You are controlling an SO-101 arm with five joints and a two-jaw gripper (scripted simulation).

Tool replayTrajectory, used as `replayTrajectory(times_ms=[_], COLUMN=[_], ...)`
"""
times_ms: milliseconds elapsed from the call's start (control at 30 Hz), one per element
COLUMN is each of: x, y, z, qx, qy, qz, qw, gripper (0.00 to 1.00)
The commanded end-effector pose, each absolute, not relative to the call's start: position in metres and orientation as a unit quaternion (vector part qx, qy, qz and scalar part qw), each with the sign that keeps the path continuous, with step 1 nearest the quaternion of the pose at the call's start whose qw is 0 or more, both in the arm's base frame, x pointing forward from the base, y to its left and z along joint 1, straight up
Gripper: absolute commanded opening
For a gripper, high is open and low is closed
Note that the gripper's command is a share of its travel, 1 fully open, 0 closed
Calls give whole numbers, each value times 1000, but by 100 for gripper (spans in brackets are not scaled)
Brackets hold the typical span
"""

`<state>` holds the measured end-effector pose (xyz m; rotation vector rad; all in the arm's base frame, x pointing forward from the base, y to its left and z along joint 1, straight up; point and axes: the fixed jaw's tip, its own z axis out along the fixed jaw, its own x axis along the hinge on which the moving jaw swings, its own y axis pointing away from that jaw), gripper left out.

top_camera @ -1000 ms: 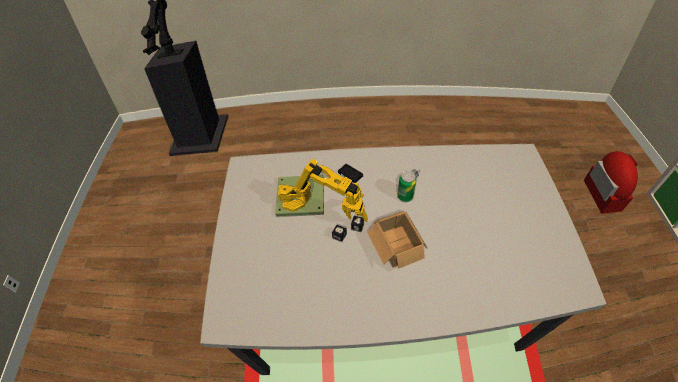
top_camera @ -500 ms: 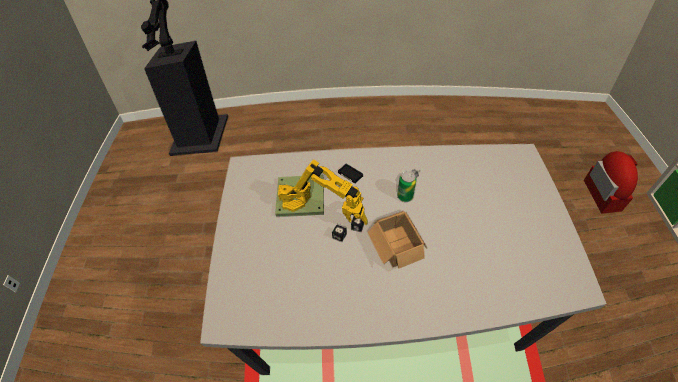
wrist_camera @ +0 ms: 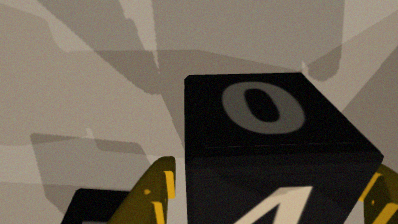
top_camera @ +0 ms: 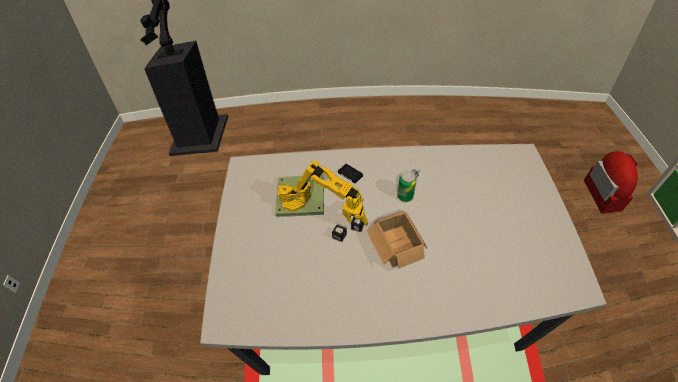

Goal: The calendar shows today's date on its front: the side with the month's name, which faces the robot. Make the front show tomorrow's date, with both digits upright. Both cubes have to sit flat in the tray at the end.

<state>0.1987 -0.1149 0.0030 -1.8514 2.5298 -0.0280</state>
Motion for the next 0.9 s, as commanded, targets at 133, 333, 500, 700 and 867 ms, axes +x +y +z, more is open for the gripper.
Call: replayTrajectory(times_ms=[133,333,500,700,867], x=[194,194,195,196,198], y=[-114,-115,-115,-115,-116], z=[-3,-3,-3,-3,-3], qx=[-590,-590,-590,-590,-590], qy=[807,807,807,807,807], qz=[5,5,5,5,5], qw=[-2,-2,-2,-2,-2], gripper=[35,33,33,31,29])
